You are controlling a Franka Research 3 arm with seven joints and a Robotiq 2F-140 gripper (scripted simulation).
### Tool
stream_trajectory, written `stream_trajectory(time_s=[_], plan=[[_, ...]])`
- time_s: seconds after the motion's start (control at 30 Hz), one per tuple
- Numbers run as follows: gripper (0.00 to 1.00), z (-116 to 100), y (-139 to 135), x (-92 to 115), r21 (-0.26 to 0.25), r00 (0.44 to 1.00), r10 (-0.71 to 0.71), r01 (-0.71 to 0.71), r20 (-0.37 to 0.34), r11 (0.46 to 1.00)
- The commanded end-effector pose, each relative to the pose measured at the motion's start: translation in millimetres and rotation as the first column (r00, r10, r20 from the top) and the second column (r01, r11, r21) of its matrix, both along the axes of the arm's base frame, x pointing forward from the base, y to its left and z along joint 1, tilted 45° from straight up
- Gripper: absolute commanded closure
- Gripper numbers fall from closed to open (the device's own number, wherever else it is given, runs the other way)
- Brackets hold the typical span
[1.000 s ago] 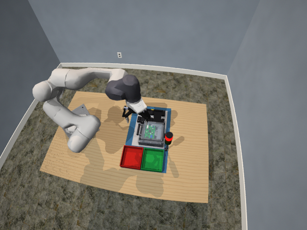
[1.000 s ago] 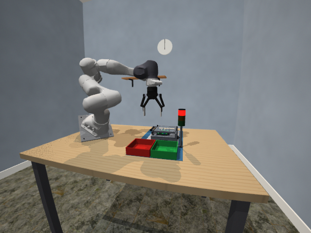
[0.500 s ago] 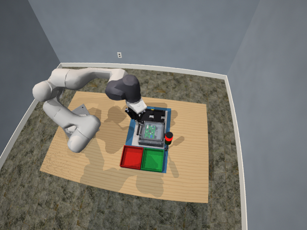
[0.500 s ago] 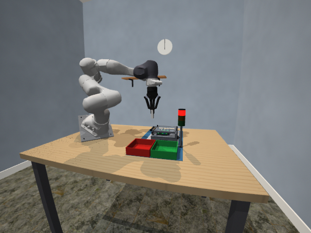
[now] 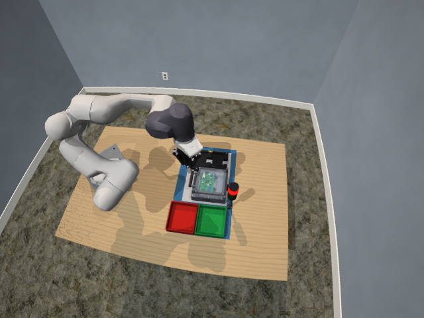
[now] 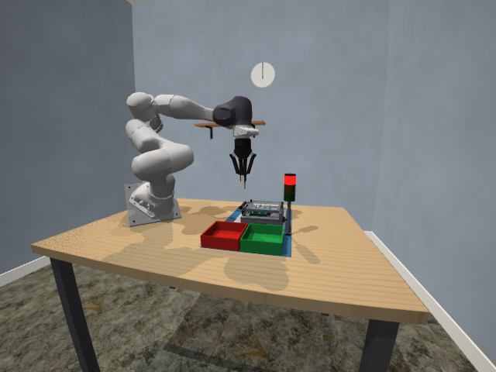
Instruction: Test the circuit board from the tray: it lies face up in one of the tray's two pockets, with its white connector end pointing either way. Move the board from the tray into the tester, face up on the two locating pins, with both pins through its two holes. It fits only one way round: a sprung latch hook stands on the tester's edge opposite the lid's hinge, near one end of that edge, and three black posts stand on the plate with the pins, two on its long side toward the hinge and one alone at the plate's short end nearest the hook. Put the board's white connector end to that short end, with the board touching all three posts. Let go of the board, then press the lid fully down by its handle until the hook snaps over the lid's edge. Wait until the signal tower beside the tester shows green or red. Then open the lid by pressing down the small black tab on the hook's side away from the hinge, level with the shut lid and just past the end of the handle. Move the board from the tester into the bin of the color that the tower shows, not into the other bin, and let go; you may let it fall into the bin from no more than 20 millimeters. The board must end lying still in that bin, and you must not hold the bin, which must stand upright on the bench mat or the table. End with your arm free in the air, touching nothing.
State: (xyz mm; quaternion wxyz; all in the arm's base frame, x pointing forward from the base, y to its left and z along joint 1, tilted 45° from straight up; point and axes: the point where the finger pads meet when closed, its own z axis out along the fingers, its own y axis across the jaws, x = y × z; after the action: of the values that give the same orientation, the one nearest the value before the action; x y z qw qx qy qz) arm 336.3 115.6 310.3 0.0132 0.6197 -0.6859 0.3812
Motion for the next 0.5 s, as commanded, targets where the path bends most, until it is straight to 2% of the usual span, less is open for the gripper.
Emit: stream_trajectory(time_s=[0.0, 0.47], plan=[[1.0, 0.5, -0.2, -0.5, 0.003, 1.0, -0.006, 0.006, 0.002, 1.0], [1.0, 1.5, 0.6, -1.2, 0.003, 1.0, -0.006, 0.006, 0.002, 1.0]])
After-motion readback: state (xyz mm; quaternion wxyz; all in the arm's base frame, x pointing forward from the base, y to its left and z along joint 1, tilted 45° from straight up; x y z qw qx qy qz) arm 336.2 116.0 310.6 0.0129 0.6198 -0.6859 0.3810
